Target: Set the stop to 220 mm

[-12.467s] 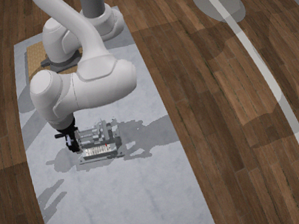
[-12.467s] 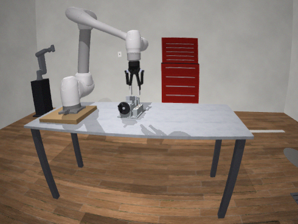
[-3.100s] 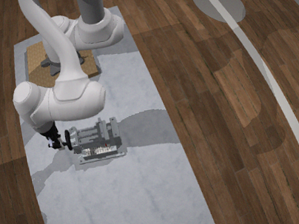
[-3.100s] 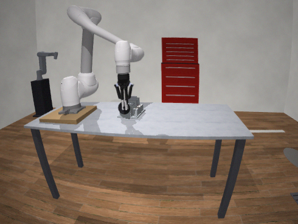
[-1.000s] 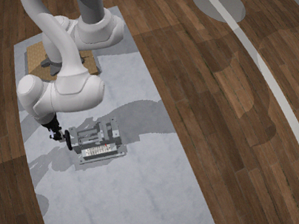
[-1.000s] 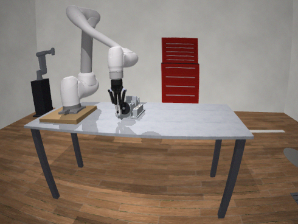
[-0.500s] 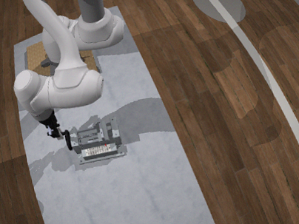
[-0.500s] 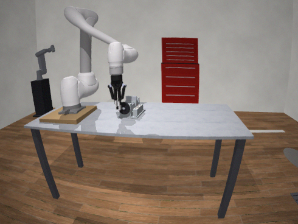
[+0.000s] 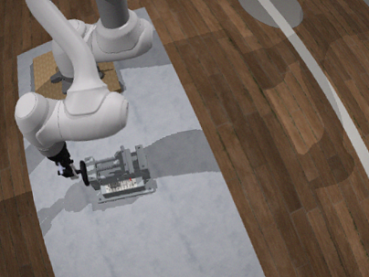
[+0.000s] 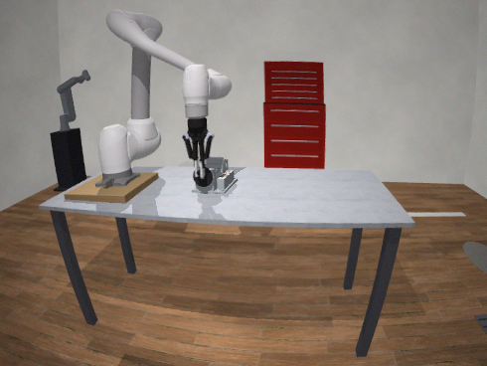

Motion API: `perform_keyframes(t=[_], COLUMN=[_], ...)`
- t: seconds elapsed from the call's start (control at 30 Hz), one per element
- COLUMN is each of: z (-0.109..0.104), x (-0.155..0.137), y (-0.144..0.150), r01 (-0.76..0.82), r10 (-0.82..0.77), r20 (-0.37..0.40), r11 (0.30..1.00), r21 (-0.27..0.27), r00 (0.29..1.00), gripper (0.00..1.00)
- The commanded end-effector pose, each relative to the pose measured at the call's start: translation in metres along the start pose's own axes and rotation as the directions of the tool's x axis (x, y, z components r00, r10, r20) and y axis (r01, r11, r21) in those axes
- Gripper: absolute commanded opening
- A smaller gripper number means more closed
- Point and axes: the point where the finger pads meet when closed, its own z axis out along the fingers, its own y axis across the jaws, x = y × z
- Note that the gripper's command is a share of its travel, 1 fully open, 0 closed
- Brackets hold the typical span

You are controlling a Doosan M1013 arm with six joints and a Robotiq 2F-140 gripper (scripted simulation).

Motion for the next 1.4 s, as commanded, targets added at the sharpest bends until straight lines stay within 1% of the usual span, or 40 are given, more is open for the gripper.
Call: perform_keyframes(t=[0.0, 0.6, 0.77, 1.1, 1.17, 1.37], z=[0.002, 0.02, 0.031, 0.054, 0.054, 0.06], x=[0.0, 0.0, 0.0, 0.0, 0.0, 0.0], y=[-0.007, -0.025, -0.026, -0.015, -0.015, -0.003], r01=[0.0, 0.0, 0.0, 0.0, 0.0, 0.0], r10=[0.0, 0.0, 0.0, 0.0, 0.0, 0.0], r20=[0.0, 0.0, 0.0, 0.0, 0.0, 0.0], r11=[1.0, 1.0, 1.0, 1.0, 1.0, 1.0], r21=[0.0, 0.0, 0.0, 0.0, 0.0, 0.0], r00=[1.0, 1.0, 1.0, 1.0, 1.0, 1.0], gripper=[0.04, 0.04, 0.04, 0.04, 0.04, 0.04])
